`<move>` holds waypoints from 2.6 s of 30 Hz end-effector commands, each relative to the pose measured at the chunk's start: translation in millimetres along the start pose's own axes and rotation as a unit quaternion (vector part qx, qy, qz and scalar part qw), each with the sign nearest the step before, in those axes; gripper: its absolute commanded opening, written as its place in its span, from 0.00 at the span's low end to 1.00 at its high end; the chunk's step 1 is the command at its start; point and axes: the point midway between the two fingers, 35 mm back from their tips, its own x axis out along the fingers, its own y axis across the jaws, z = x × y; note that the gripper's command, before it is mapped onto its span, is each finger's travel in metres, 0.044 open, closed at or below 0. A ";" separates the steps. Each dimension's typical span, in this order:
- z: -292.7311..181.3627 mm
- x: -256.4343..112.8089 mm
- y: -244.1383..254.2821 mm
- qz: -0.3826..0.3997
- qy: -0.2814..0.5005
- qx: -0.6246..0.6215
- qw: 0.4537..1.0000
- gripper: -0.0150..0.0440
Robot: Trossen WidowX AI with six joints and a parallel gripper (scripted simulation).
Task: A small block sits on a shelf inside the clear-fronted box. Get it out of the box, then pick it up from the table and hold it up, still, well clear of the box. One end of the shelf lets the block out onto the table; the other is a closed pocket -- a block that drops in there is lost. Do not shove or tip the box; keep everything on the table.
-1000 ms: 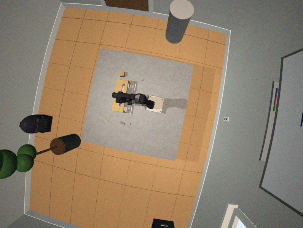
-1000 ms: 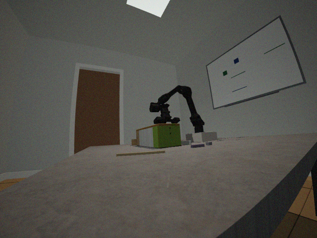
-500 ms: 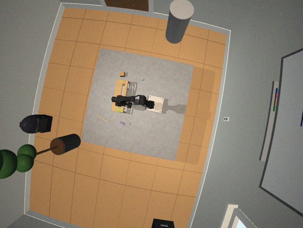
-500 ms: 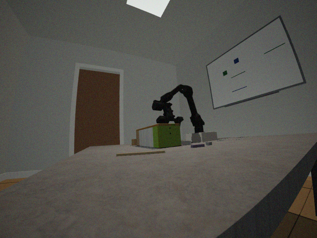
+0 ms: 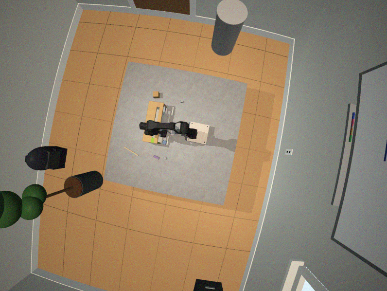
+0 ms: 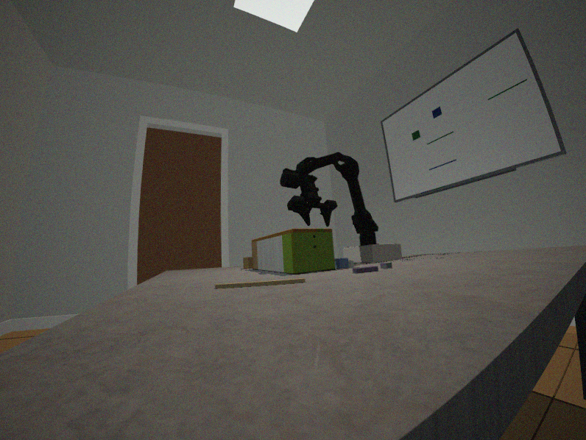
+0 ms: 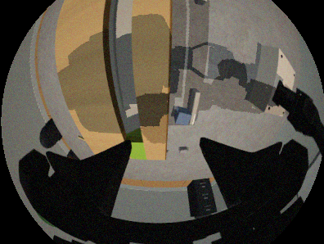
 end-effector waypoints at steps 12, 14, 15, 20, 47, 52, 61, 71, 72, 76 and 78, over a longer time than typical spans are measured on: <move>-29.7 -0.2 -4.7 0.014 -0.060 -0.552 0.831 0.74; -31.9 0.6 -7.2 0.006 -0.073 -0.638 0.767 0.74; -33.0 1.0 -8.5 0.001 -0.079 -0.678 0.731 0.74; -38.1 2.6 -14.7 -0.029 -0.103 -0.845 0.523 0.74; -52.6 4.7 -34.3 -0.171 -0.102 -0.941 -0.273 0.74; -54.9 4.6 -37.7 -0.198 -0.085 -0.886 -0.410 0.74; -58.4 4.2 -43.0 -0.237 -0.042 -0.742 -0.625 0.74; -59.4 4.1 -44.6 -0.247 -0.021 -0.671 -0.699 0.74; -59.4 4.1 -44.6 -0.247 -0.021 -0.671 -0.699 0.74; -59.4 4.1 -44.6 -0.247 -0.021 -0.671 -0.699 0.74; -59.4 4.1 -44.6 -0.247 -0.021 -0.671 -0.699 0.74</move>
